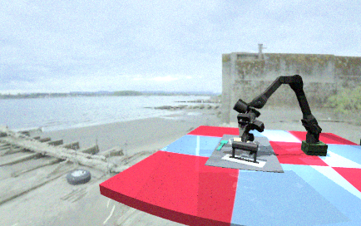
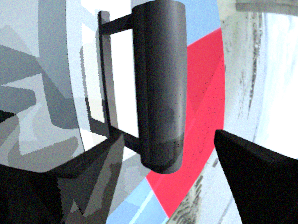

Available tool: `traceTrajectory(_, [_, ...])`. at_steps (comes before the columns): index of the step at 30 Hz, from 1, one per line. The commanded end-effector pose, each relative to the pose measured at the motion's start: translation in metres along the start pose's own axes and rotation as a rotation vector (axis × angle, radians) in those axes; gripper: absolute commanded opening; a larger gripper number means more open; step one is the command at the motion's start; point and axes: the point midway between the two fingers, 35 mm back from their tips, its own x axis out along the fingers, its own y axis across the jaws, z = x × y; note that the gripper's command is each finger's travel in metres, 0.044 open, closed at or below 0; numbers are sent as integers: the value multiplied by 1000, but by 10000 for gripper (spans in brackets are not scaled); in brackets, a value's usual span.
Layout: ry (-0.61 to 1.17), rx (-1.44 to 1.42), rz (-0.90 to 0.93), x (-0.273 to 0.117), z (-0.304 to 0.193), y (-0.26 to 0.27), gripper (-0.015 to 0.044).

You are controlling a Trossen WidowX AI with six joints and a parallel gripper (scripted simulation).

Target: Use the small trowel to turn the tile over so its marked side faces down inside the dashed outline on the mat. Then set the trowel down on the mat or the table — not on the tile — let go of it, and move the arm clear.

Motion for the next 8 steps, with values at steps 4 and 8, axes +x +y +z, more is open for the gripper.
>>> traceTrajectory(4, [-5,0,1,-28,10,-11,300])
traceTrajectory(8, [0,1,2,-80,34,-40,300])
